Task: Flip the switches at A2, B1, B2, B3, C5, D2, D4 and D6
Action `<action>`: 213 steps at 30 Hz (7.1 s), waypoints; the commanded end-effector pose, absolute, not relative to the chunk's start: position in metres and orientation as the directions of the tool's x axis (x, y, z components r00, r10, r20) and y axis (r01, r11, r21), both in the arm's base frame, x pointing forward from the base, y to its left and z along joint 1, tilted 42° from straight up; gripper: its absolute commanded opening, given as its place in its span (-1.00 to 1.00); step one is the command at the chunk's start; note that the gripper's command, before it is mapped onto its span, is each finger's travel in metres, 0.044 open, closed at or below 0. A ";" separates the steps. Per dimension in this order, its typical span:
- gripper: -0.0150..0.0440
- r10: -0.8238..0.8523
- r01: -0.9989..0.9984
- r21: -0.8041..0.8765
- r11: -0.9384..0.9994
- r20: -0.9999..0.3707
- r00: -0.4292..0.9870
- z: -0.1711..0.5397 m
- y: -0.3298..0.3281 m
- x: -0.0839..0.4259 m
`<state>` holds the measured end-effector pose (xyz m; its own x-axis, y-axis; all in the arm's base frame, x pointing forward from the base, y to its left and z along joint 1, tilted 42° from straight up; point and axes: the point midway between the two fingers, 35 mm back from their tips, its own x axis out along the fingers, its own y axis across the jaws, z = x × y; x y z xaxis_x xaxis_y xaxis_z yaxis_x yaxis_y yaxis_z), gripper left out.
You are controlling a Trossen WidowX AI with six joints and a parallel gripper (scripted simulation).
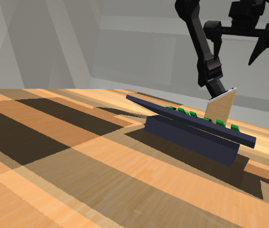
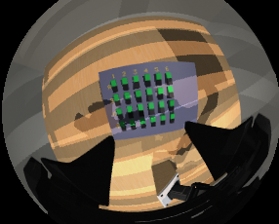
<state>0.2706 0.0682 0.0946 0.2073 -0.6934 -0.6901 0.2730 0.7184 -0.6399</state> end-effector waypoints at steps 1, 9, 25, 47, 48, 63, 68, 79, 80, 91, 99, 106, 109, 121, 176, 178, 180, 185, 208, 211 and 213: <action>0.78 -0.693 0.273 -0.640 0.719 -0.690 0.207 0.093 0.068 0.273; 0.06 -0.708 0.292 -0.649 0.703 -0.676 0.202 0.028 0.018 0.362; -0.49 -0.708 0.294 -0.650 0.701 -0.683 0.178 0.005 -0.008 0.371; -0.49 -0.709 0.294 -0.651 0.700 -0.682 0.178 -0.011 -0.025 0.376; -0.49 -0.709 0.294 -0.651 0.700 -0.682 0.178 -0.011 -0.025 0.376; -0.49 -0.709 0.294 -0.651 0.700 -0.682 0.178 -0.011 -0.025 0.376; -0.49 -0.709 0.294 -0.651 0.700 -0.682 0.178 -0.012 -0.026 0.376; -0.49 -0.709 0.294 -0.651 0.700 -0.682 0.178 -0.013 -0.027 0.376; -0.49 -0.709 0.294 -0.651 0.700 -0.682 0.178 -0.013 -0.027 0.376; -0.49 -0.709 0.294 -0.651 0.700 -0.682 0.178 -0.014 -0.028 0.376; -0.49 -0.709 0.294 -0.651 0.700 -0.682 0.178 -0.014 -0.029 0.376; -0.49 -0.709 0.294 -0.651 0.700 -0.682 0.178 -0.015 -0.029 0.377; -0.49 -0.709 0.294 -0.651 0.700 -0.682 0.178 -0.015 -0.029 0.377; -0.49 -0.707 0.294 -0.647 0.703 -0.681 0.190 0.005 -0.005 0.371; -0.49 -0.708 0.293 -0.650 0.702 -0.684 0.178 -0.046 -0.001 0.347; -0.49 -0.708 0.293 -0.650 0.702 -0.684 0.178 -0.046 -0.001 0.347; -0.49 -0.708 0.293 -0.650 0.702 -0.684 0.178 -0.046 -0.001 0.347; -0.49 -0.708 0.293 -0.650 0.702 -0.684 0.178 -0.046 -0.001 0.347; -0.49 -0.708 0.293 -0.650 0.701 -0.684 0.178 -0.047 -0.003 0.347; -0.49 -0.708 0.293 -0.650 0.701 -0.684 0.178 -0.048 -0.003 0.347; -0.49 -0.708 0.293 -0.650 0.701 -0.684 0.178 -0.048 -0.004 0.347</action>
